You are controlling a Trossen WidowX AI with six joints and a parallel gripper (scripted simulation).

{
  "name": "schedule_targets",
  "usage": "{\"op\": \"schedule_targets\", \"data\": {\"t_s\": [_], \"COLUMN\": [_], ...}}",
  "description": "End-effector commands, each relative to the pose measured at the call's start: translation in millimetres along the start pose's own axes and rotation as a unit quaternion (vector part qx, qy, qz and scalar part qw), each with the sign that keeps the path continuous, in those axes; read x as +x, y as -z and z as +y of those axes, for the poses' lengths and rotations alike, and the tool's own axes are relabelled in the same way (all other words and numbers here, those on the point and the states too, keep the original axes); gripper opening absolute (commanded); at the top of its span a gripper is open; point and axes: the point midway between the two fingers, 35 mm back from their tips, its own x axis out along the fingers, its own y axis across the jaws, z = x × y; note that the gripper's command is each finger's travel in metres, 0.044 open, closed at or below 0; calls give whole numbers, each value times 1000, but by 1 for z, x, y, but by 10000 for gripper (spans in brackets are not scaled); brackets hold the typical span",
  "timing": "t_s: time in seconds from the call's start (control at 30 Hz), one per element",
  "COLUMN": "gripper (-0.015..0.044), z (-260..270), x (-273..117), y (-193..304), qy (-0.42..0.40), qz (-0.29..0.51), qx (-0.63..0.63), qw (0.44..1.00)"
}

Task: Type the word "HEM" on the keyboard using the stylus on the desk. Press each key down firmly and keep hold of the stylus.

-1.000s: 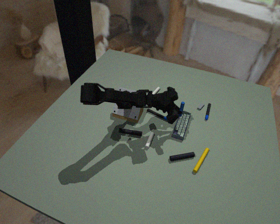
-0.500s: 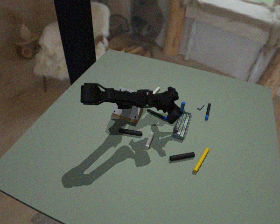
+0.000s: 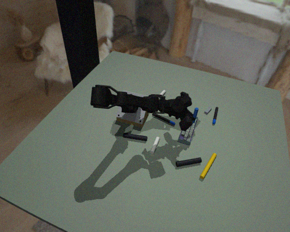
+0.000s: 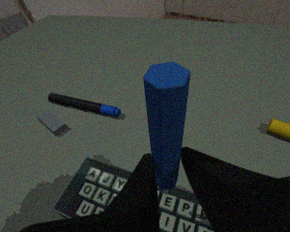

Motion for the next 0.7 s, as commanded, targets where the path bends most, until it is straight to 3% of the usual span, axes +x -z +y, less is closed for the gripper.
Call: {"op": "schedule_targets", "data": {"t_s": [0.0,0.57,0.67], "gripper": [0,0,79], "z": [-1,-1,0], "x": [4,10,11], "y": [3,16,16], "qy": [0,0,0], "qz": [-1,-1,-1], "qx": [-3,-3,-3], "qw": [1000,1000,1000]}}
